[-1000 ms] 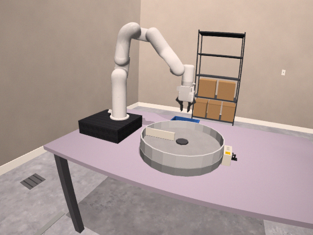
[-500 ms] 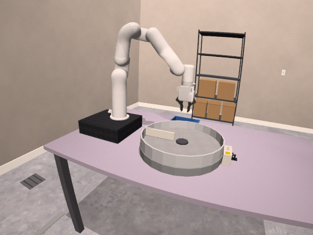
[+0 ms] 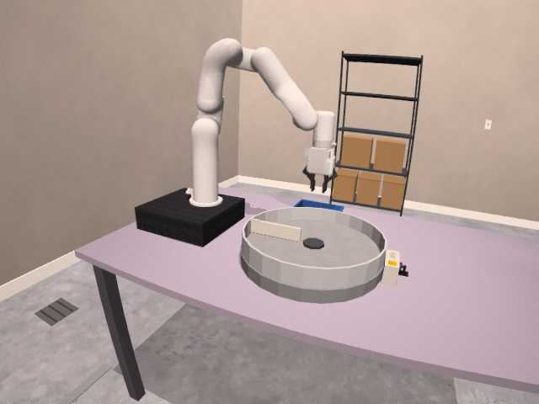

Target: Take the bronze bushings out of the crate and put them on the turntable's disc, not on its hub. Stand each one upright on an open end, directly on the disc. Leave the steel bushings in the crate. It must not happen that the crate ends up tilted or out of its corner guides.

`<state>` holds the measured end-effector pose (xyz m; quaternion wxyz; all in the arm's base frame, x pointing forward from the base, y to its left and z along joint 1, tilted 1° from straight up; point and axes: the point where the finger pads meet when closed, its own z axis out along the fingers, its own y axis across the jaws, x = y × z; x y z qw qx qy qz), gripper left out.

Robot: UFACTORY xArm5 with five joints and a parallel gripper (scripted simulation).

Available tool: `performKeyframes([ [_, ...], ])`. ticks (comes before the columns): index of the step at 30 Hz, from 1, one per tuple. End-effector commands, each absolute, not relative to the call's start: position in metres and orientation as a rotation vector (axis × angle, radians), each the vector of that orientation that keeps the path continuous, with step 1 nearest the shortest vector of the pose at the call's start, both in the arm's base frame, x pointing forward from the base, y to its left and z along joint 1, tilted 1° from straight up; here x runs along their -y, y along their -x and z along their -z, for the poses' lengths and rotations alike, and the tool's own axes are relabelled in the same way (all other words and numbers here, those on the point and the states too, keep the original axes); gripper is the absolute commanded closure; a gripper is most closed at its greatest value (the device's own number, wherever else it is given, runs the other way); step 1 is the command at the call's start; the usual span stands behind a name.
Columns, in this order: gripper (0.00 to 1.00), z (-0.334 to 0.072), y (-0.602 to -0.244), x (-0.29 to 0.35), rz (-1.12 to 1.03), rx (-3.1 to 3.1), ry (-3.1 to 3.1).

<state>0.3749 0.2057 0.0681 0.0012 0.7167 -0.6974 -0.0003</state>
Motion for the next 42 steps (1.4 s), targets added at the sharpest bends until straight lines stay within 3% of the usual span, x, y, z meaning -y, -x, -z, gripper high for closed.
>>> performKeyframes([
  [1, 0.59, -0.069, -0.376, -0.206, -0.001, 2.192, -2.252],
  [15, 0.59, -0.066, -0.376, -0.206, -0.001, 2.192, -2.252],
  [33, 0.59, -0.003, -0.376, -0.208, 0.0, 2.192, -2.252],
  [42, 0.59, 0.002, -0.376, -0.208, 0.0, 2.192, -2.252],
])
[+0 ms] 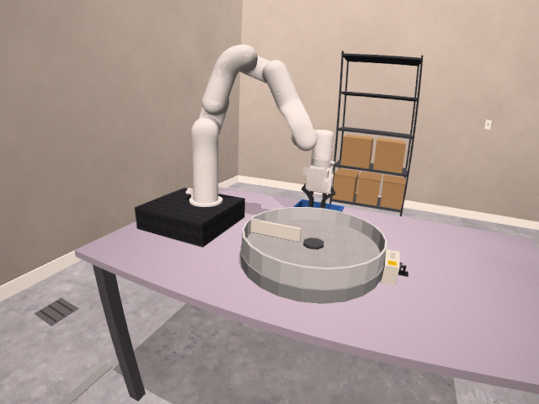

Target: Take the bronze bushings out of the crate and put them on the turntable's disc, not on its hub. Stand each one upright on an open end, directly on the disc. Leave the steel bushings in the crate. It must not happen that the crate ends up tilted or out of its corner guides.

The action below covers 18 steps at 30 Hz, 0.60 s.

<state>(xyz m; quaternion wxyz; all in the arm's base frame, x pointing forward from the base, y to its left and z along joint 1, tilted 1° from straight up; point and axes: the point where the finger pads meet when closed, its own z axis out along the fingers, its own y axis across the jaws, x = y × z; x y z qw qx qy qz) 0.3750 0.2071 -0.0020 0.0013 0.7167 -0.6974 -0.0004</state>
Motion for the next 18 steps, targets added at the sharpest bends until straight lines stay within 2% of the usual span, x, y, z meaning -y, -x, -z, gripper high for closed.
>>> performKeyframes([
  [1, 0.59, 0.0021, -0.3764, -0.2079, 0.0, 2.192, -2.252],
  [18, 0.59, 0.0114, -0.3764, -0.208, 0.0, 2.192, -2.252],
])
